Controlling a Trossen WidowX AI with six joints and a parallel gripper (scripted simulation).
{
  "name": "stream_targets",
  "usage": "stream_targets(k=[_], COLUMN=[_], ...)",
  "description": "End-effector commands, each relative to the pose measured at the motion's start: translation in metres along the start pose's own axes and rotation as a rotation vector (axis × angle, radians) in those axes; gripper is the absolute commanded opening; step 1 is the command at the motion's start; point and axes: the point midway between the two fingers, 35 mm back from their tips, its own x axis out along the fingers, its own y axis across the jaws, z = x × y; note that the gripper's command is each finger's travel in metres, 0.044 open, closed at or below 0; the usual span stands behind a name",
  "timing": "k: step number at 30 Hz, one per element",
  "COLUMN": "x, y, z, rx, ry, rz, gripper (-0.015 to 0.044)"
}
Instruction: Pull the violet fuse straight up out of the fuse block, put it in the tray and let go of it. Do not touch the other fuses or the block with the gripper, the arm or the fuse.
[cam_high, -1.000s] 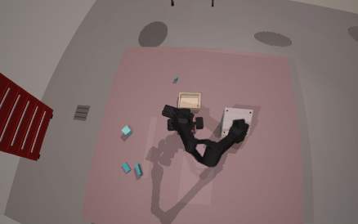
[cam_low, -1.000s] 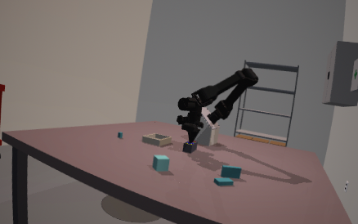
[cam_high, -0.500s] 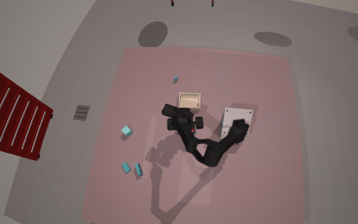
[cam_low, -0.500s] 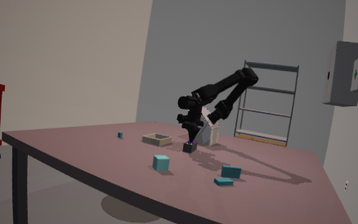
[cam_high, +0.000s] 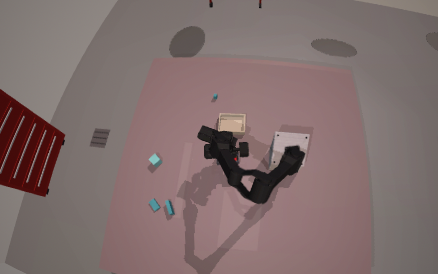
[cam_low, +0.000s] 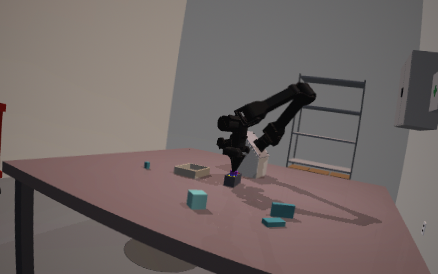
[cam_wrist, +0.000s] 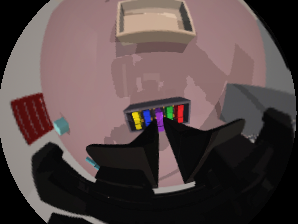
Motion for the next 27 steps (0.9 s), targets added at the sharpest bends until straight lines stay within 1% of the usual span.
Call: stream_targets(k=[1,27], x=[-0.003,-0.015], y=[0.0,0.0], z=[0.001,0.0], rx=[-0.004,-0.002], ry=[-0.002,-0.001], rz=[0.001,0.001], gripper=[0.0,0.0])
